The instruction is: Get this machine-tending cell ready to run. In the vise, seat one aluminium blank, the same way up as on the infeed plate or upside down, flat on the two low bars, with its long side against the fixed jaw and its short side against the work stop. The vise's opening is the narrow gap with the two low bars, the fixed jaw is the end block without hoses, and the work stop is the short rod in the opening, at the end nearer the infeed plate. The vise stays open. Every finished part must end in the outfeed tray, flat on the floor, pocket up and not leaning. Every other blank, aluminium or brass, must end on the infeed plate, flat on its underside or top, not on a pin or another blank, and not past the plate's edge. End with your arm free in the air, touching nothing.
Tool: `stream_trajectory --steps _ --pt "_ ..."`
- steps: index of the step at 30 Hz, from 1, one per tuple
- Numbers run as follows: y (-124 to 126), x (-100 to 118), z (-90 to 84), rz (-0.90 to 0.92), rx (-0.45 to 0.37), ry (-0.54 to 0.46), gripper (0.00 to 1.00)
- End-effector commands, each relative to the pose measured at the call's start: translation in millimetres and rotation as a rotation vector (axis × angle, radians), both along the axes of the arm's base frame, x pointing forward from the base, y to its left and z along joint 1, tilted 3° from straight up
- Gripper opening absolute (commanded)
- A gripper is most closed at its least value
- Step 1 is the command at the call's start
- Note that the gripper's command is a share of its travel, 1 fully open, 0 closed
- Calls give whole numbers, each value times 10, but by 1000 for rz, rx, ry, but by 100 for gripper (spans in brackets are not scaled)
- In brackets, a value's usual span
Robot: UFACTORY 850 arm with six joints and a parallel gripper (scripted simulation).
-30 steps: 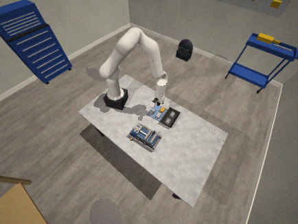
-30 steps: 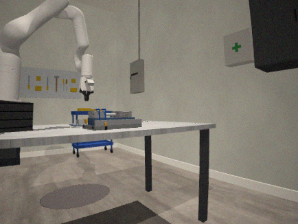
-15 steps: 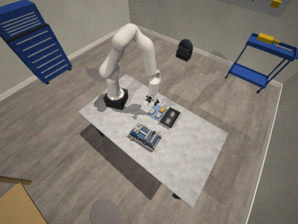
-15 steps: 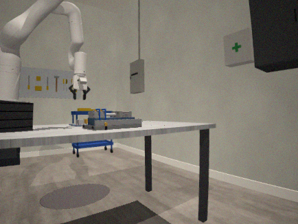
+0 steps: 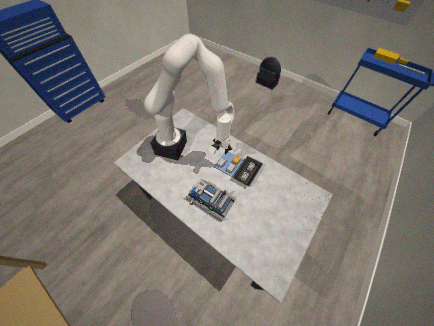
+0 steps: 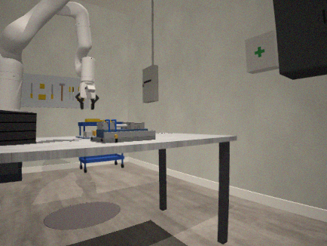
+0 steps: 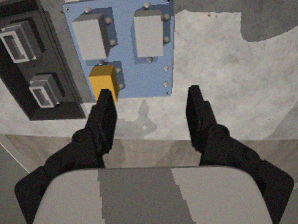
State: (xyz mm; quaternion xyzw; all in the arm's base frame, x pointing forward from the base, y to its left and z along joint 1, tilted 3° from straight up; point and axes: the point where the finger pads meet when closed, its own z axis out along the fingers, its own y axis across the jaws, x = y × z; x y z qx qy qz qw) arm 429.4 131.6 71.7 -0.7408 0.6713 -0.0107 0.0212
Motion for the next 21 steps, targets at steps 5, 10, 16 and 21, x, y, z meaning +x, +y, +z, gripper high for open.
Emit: stream_trajectory --steps 5,10,16,21 --pt "2 7 6 0 0 -2 69" --pt "2 7 6 0 0 -2 69" --pt "2 7 1 0 1 -2 69" --pt "3 9 -44 0 1 -2 69"
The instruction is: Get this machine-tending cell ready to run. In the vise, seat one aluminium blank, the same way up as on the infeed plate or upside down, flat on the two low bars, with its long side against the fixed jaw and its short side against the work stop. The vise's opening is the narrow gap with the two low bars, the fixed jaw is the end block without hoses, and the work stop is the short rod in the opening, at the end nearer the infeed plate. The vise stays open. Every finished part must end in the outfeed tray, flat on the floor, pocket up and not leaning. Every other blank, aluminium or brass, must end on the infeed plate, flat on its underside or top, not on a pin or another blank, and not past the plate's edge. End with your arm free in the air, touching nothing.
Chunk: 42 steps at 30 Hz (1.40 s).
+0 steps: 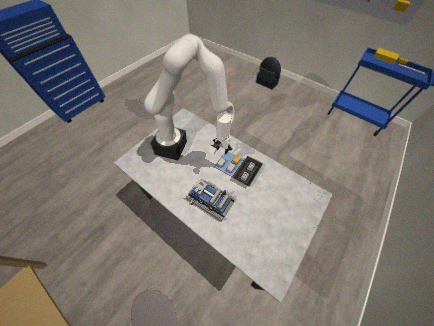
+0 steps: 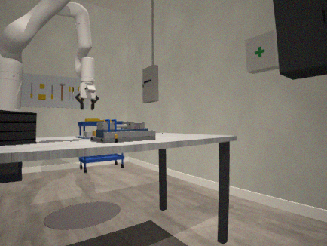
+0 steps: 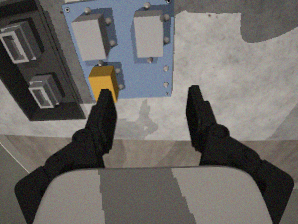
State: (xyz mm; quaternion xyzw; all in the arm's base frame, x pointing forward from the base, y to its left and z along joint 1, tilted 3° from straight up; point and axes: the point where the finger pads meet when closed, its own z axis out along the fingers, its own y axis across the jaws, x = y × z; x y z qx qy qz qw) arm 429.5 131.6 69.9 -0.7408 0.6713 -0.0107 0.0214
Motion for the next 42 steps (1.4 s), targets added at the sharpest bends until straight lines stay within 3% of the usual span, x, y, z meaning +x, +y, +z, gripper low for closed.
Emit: stream_trajectory --steps 1,11,25,27,33,42 --pt "3 8 -43 0 1 -1 69" --pt "4 19 -275 0 1 -1 69" --pt "19 63 -975 0 -5 -2 69" --pt "19 63 -975 0 -5 -2 69" --pt "22 73 -1198 0 -5 -2 69" --pt "14 72 -1284 0 -1 -2 69"
